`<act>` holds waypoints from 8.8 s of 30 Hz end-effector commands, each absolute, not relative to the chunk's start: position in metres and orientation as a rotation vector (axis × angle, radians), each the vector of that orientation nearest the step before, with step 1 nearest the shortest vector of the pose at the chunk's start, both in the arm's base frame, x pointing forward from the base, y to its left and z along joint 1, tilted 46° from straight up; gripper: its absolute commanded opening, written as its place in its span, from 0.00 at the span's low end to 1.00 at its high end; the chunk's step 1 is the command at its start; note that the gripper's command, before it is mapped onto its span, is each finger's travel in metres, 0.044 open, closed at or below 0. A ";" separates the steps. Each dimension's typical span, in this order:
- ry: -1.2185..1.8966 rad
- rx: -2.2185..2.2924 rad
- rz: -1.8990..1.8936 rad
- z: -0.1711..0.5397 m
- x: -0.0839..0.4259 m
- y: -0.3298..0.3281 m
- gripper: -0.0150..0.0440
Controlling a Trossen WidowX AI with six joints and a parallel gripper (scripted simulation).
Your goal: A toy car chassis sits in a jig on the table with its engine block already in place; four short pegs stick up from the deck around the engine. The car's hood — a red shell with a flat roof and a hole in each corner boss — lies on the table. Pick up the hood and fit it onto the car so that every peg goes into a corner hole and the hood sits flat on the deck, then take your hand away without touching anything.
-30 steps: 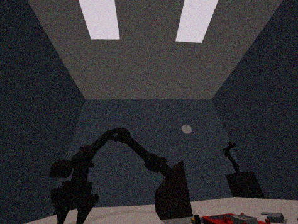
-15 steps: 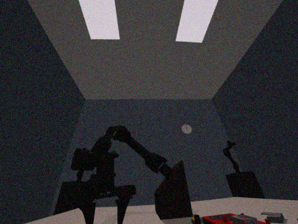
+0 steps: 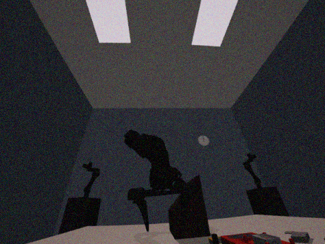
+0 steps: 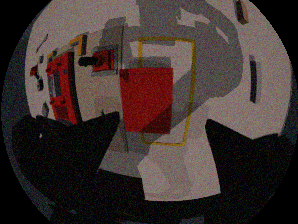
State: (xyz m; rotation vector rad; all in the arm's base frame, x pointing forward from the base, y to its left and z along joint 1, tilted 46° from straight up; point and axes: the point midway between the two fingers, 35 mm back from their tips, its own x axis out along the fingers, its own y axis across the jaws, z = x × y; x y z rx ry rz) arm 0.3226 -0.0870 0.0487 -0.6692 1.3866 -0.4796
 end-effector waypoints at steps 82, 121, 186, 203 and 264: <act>1.385 -0.761 -0.468 0.005 0.324 -0.092 1.00; 1.385 -0.762 -0.469 -0.008 0.327 -0.105 1.00; 1.384 -0.759 -0.474 0.049 0.315 -0.048 0.25; 1.392 -0.754 -0.462 0.041 0.320 -0.026 0.25; 1.371 -0.723 -0.489 -0.090 0.329 0.102 0.25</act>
